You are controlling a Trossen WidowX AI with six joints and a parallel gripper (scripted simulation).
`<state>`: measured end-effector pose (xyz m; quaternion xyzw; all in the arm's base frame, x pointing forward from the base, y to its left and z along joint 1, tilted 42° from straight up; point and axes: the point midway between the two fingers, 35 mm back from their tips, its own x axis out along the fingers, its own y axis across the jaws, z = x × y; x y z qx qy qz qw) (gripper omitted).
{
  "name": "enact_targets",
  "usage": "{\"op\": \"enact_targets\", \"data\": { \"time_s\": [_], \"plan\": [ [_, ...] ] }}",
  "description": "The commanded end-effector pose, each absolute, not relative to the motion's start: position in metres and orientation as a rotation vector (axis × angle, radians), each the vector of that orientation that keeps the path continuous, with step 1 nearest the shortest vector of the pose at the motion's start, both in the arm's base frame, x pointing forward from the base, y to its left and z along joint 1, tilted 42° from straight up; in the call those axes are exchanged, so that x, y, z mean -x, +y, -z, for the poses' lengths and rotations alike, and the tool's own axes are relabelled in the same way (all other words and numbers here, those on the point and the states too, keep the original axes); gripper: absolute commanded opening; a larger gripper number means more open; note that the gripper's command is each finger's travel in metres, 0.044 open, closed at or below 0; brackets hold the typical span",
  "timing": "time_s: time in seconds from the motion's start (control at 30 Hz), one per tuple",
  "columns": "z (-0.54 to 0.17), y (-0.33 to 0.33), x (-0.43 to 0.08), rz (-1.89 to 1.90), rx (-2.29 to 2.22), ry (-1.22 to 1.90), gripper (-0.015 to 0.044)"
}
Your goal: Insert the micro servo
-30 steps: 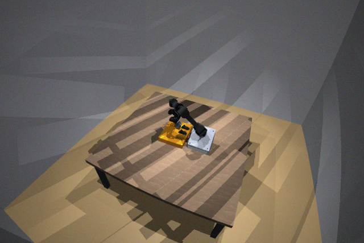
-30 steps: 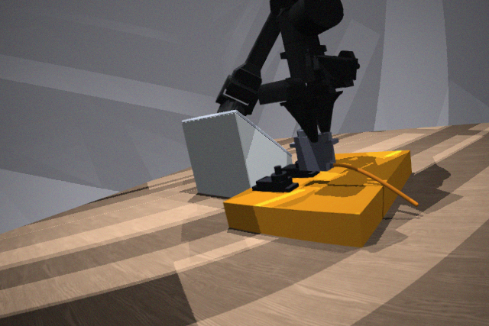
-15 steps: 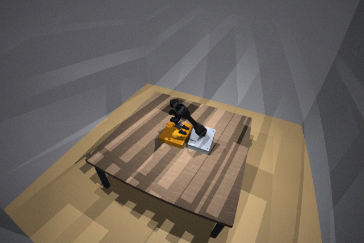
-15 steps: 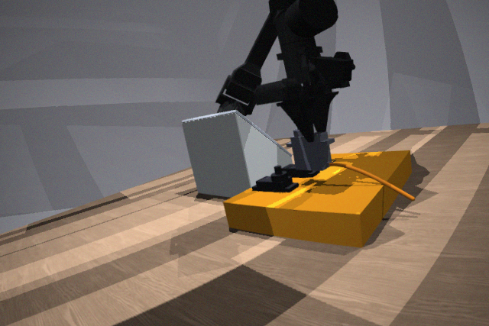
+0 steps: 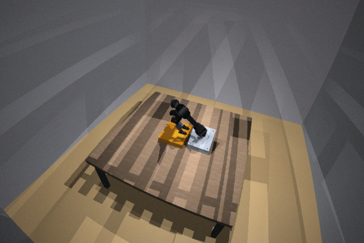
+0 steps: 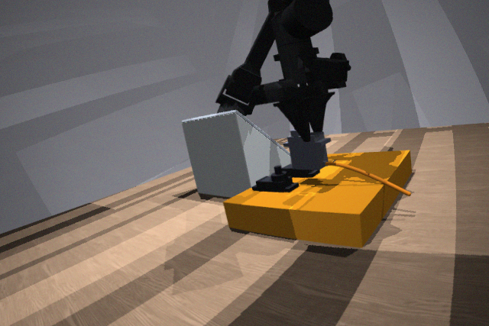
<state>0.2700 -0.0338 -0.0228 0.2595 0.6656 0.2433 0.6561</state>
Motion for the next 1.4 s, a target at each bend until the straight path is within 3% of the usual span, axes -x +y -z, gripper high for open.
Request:
{"op": "enact_targets", "data": {
  "time_s": [0.0, 0.47, 0.93, 1.37],
  "plan": [
    [0.02, -0.035, -0.269, -0.547, -0.572, 1.498, 0.0],
    [0.019, -0.034, -0.263, -0.547, -0.573, 1.499, 0.0],
    [0.022, -0.039, -0.298, -0.547, -0.572, 1.497, 0.0],
    [-0.019, 0.009, -0.294, -0.55, -0.575, 1.497, 0.0]
  ]
}}
